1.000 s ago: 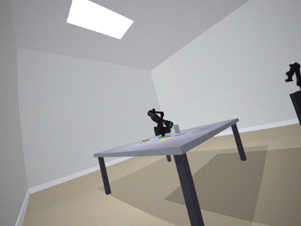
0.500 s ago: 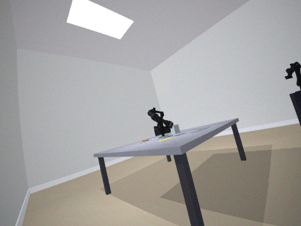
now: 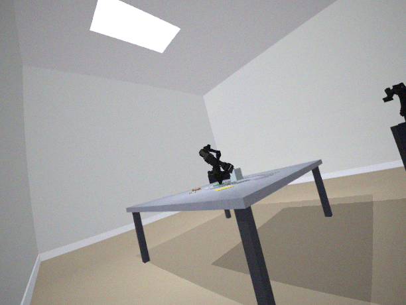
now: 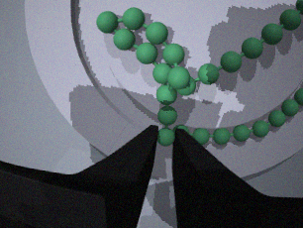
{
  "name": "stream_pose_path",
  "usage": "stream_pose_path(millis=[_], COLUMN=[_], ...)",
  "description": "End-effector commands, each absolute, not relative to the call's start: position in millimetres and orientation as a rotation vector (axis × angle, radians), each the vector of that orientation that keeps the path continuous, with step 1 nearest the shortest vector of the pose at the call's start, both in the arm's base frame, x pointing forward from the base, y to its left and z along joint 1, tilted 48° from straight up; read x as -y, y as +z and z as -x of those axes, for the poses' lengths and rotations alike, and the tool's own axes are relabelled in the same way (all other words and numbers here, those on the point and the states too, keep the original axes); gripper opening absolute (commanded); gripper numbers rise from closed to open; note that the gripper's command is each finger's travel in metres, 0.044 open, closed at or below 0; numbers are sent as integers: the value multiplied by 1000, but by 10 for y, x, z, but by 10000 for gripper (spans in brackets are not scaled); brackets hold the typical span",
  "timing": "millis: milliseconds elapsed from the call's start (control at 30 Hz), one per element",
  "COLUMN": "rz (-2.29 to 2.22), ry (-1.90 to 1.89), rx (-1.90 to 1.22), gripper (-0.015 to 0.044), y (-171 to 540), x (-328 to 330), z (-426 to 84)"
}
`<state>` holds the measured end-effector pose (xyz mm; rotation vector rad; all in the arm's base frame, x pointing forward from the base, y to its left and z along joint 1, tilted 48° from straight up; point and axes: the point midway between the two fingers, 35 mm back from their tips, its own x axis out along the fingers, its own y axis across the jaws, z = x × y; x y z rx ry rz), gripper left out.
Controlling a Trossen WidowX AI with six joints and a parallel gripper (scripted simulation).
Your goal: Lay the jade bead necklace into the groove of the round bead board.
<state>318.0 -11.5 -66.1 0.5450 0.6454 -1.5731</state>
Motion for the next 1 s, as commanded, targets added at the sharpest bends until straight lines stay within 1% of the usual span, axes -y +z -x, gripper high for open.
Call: stream_pose_path(millis=[0, 500, 967], rz=[-545, -537, -539], ry=[-1572, -1573, -1570], rx=[-645, -649, -648], gripper=[53, 440, 440], y=[-658, -650, -622], x=[109, 105, 74], z=[-3181, -3172, -3176])
